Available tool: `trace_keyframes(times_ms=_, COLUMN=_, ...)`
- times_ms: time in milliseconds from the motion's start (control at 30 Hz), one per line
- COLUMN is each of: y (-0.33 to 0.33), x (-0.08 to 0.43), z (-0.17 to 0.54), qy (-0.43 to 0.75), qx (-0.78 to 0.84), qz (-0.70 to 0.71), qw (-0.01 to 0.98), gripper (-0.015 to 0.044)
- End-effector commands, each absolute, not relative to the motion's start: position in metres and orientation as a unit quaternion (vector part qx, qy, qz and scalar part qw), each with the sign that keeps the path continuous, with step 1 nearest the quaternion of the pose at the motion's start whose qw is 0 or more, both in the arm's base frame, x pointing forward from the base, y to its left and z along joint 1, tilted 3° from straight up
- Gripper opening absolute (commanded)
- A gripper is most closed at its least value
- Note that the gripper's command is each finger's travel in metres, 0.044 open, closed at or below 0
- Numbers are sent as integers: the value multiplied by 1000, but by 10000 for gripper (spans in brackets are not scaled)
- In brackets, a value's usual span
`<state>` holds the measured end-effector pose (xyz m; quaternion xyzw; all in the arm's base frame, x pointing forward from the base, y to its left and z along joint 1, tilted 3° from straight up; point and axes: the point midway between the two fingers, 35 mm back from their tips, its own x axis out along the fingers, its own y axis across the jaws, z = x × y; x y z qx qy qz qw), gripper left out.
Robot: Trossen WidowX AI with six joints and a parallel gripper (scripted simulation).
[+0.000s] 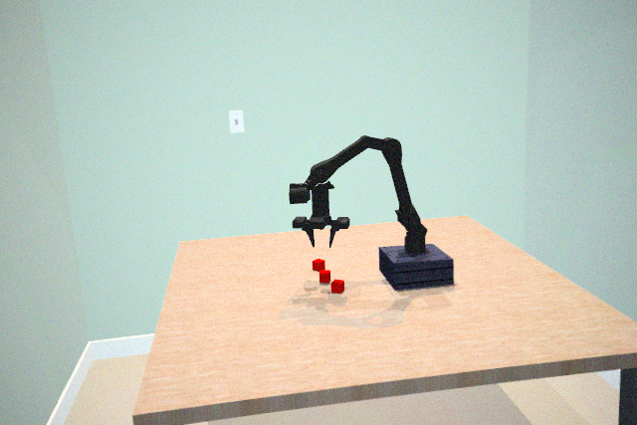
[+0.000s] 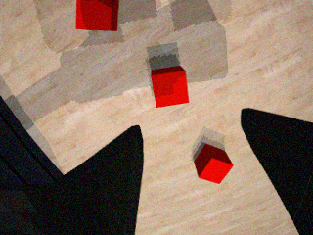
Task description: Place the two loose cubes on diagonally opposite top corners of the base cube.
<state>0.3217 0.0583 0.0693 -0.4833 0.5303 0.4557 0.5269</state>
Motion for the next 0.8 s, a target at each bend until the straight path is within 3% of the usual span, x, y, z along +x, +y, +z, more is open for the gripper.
trace_keyframes(times_ms=0, y=54, x=319, z=37, qy=539, qx=-479, qz=454, qw=523, gripper=265)
trace_keyframes(times_ms=767, y=51, x=318, z=-9, qy=540, qx=-479, qz=454, qw=523, gripper=265)
